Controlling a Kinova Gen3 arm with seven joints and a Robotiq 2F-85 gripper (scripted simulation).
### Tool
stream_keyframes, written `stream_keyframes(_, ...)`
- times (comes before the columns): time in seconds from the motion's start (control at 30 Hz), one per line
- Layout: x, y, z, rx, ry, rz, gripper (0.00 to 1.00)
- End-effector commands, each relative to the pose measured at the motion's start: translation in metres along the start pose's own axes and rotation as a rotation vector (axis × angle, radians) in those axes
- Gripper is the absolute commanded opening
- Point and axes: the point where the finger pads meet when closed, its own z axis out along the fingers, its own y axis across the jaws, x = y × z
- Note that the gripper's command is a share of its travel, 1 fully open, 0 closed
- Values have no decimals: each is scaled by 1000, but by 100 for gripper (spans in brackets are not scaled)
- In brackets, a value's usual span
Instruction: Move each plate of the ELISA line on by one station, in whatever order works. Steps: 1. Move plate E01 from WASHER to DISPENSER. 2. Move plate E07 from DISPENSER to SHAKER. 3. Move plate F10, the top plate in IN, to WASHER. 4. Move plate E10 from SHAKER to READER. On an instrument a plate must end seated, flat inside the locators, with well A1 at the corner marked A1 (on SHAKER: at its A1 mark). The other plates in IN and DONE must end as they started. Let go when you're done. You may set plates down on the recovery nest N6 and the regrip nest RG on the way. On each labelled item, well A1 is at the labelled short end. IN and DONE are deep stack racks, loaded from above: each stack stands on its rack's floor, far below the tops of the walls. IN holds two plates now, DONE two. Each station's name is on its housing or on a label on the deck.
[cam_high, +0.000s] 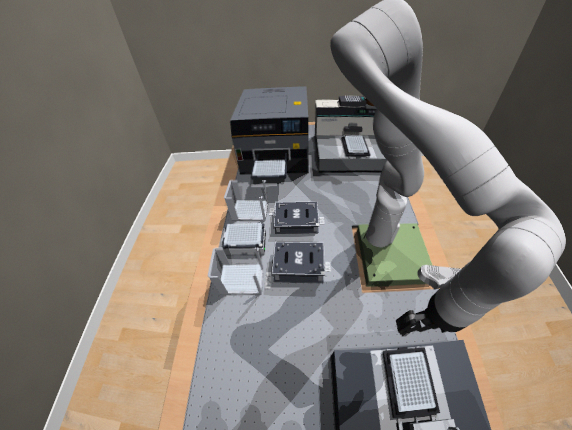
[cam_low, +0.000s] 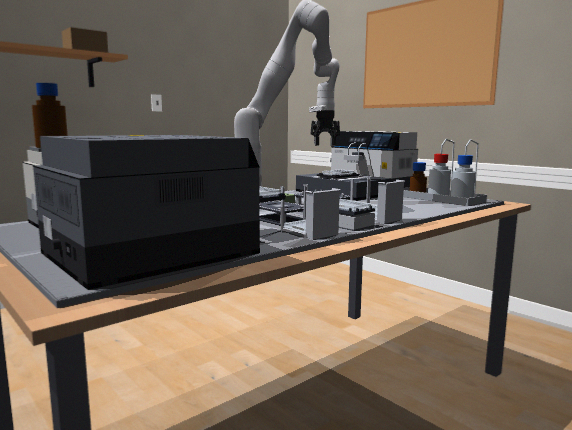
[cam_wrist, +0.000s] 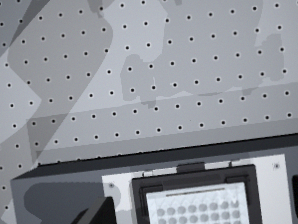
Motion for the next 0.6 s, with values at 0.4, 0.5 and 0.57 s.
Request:
stream_keyframes(0.4,43,-1,-1,0,-2,0,100)
stream_keyframes(0.5,53,-2,0,0,-2,0,100)
stream_keyframes(0.57,60,-2,0,0,-2,0,100)
